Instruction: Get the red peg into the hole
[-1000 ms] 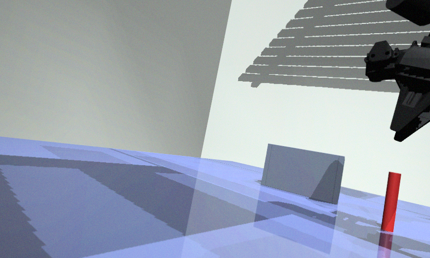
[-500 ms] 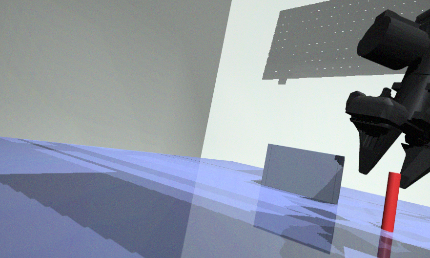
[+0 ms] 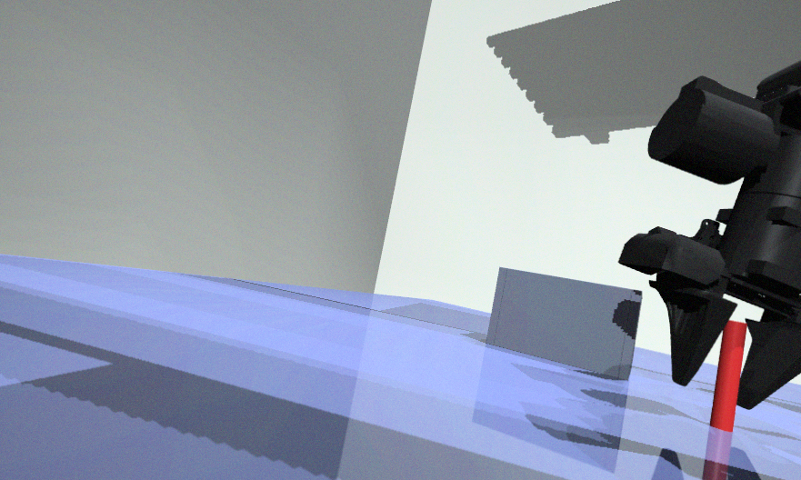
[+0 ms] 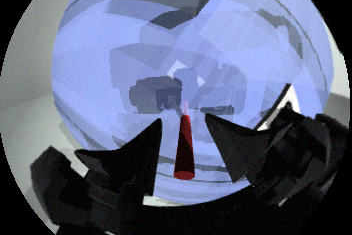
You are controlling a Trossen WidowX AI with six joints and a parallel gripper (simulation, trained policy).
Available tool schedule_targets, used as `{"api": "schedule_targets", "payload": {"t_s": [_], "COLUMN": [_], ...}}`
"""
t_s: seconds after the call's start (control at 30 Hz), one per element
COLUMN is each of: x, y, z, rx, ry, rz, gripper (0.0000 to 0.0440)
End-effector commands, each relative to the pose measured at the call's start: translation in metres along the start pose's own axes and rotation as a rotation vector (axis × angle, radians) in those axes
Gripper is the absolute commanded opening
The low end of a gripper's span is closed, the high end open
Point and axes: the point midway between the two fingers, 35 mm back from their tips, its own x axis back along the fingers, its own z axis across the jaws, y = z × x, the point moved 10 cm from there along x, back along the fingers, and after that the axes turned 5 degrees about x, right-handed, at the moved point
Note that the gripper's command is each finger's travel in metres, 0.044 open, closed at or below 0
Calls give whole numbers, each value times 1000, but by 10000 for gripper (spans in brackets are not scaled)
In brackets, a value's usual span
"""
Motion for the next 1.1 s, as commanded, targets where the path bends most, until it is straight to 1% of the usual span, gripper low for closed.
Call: {"api": "schedule_targets", "payload": {"t_s": [0.0,0.2,0.23,0.43,0.7,0.9,1.07], "x": [-2,-3,-1,17,50,73,84], "y": [1,5,6,15,32,48,66], "z": [0,0,1,3,8,11,12], "rx": [-37,-64,-60,-17,29,35,16], "ry": [-1,-7,-4,22,52,60,58], "rz": [33,76,67,6,-81,-145,-193], "gripper": [172,15,8,0,0,0,0]}}
